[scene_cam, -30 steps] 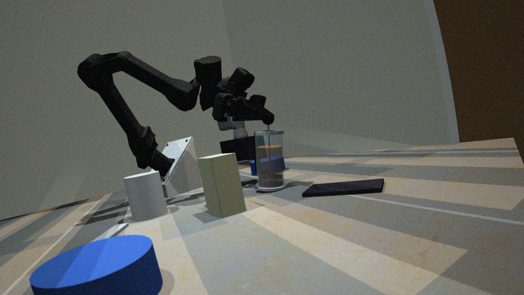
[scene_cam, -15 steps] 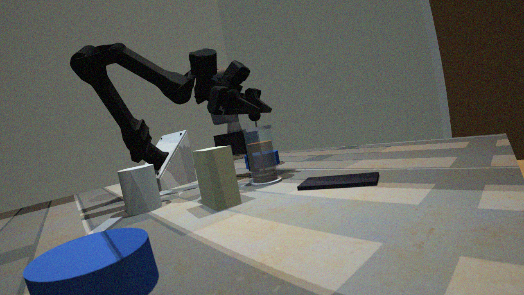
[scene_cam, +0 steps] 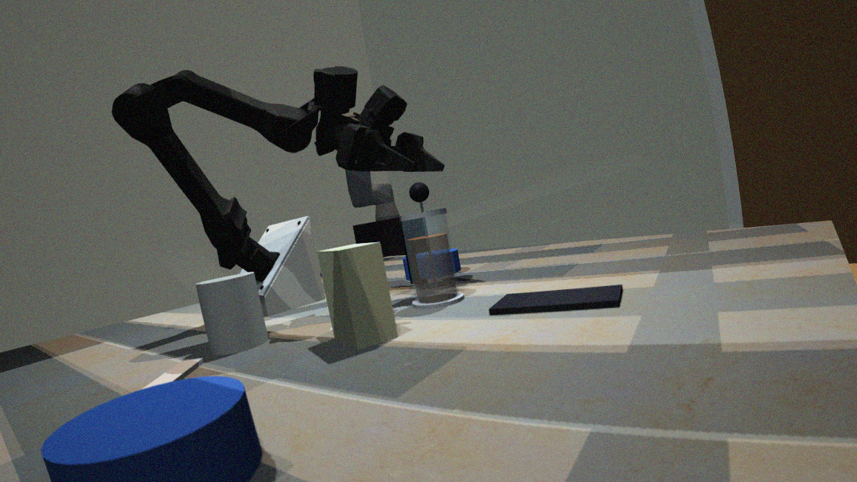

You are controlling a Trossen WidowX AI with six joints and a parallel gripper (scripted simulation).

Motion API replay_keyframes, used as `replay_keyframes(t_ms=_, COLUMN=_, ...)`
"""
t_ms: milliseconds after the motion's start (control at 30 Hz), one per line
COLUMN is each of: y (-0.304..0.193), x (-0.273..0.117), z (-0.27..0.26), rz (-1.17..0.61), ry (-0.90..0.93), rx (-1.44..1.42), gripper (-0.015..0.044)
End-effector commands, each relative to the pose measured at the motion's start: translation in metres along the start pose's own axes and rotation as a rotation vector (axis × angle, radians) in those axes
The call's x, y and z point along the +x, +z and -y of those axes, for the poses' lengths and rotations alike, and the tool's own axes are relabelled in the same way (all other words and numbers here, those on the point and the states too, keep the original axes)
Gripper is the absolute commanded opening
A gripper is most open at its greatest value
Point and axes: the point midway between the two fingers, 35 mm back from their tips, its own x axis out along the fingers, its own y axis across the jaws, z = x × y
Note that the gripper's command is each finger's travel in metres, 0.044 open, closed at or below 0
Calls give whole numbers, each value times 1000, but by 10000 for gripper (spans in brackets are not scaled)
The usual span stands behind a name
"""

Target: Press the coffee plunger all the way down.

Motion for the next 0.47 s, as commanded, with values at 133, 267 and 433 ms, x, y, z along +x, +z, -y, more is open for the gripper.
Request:
replay_keyframes(t_ms=133, y=34, x=-36, z=7, rz=14, ry=-12, rx=15, gripper=440)
replay_keyframes(t_ms=267, y=33, x=-36, z=7, rz=14, ry=-12, rx=15, gripper=440)
replay_keyframes(t_ms=433, y=33, x=-36, z=7, rz=14, ry=-12, rx=15, gripper=440)
